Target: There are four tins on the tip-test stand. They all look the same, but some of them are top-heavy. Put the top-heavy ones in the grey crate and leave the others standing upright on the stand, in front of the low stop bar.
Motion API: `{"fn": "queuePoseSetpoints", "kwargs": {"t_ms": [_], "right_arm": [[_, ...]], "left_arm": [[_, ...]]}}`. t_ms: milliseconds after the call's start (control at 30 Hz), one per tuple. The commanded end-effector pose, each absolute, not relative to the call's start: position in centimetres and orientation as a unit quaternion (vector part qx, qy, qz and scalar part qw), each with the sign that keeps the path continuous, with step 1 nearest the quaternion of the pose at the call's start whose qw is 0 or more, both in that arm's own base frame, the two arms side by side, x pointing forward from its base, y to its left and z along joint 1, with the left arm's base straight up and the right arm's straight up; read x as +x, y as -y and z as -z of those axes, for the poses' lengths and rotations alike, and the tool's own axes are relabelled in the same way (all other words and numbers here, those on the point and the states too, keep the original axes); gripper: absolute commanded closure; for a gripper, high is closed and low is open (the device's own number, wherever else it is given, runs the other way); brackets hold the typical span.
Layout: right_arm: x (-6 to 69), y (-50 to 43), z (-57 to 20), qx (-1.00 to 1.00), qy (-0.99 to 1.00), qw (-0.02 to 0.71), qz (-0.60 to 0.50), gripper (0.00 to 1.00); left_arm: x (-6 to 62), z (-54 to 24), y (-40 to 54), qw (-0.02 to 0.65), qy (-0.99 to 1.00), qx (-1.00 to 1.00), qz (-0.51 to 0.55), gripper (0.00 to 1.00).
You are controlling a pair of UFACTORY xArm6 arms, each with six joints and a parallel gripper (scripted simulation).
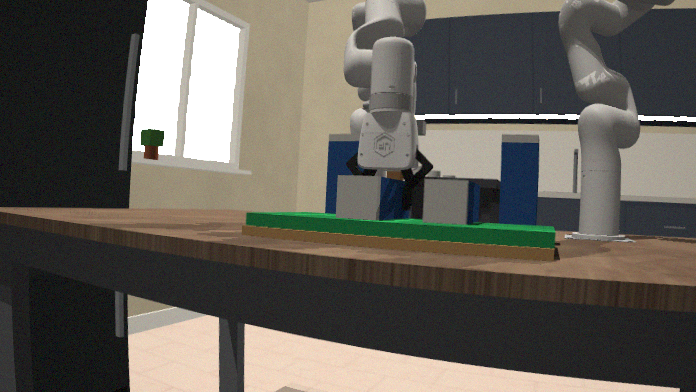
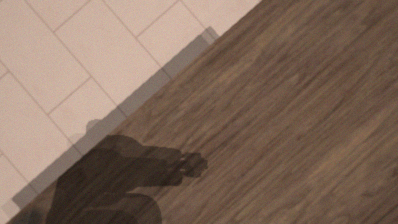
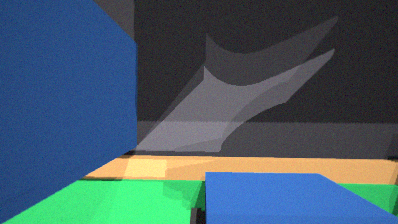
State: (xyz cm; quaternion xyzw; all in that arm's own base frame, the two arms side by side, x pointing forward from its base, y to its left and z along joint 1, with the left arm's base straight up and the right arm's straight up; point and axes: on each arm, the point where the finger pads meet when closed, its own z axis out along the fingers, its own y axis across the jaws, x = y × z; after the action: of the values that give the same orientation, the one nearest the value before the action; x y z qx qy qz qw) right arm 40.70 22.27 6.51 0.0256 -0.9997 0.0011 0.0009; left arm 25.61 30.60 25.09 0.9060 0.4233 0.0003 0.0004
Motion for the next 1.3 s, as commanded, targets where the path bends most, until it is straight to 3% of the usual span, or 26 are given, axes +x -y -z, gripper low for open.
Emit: {"fn": "queuePoseSetpoints", "kwargs": {"t_ms": [0, 1267], "right_arm": [[40.8, -22.3, -6.7, 0.026, 1.0, -0.001, 0.0, 1.0], [40.8, -22.3, -8.7, 0.025, 1.0, -0.001, 0.0, 1.0]], "left_arm": [[25.7, -25.2, -30.7, 0.0, -0.423, 0.906, -0.002, 0.0], [25.7, -25.2, -30.7, 0.0, -0.423, 0.906, -0.002, 0.0]]}}
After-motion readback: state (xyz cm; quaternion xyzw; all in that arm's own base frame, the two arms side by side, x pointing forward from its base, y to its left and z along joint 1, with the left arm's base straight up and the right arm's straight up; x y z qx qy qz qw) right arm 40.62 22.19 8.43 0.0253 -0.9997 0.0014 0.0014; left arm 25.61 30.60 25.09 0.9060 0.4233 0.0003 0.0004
